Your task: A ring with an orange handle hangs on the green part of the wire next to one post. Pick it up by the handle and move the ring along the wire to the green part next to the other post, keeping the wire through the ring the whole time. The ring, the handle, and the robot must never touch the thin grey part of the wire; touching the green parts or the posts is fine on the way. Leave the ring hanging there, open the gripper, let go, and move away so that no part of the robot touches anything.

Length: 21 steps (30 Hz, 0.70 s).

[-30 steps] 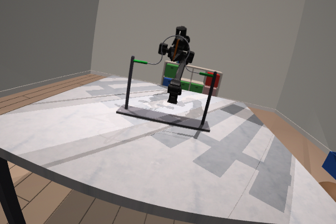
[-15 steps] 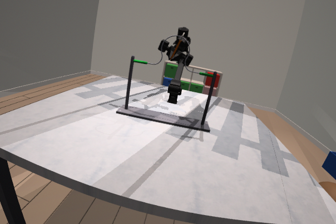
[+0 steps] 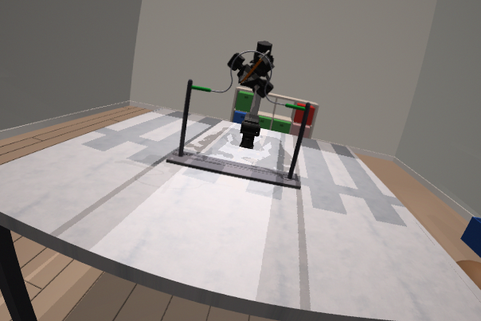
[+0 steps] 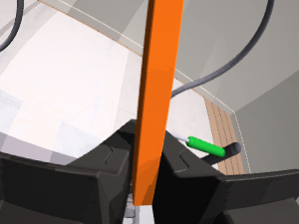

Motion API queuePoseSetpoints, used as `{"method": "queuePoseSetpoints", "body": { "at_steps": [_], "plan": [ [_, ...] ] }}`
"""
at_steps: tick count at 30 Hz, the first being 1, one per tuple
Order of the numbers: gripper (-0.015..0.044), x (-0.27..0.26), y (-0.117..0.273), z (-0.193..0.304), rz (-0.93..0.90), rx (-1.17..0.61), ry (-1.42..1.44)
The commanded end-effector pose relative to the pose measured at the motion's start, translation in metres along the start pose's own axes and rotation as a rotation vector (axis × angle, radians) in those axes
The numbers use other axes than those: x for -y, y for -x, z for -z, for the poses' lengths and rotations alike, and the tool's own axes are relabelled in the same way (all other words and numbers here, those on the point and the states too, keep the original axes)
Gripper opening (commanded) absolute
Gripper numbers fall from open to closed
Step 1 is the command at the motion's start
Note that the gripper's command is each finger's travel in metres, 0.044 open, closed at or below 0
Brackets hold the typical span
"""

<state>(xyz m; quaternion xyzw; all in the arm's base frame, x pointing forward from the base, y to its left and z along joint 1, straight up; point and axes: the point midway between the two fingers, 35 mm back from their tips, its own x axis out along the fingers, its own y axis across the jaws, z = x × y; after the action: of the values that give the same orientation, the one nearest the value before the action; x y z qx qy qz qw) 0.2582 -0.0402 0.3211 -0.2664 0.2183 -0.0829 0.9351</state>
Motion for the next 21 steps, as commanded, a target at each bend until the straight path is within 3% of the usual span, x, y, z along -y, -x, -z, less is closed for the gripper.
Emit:
{"method": "queuePoseSetpoints", "body": {
  "at_steps": [1,21],
  "plan": [
    [-0.0150,0.002,-0.001,0.002,0.039,0.001,0.064],
    [-0.0150,0.014,-0.001,0.000,0.199,0.027,0.330]
  ]
}}
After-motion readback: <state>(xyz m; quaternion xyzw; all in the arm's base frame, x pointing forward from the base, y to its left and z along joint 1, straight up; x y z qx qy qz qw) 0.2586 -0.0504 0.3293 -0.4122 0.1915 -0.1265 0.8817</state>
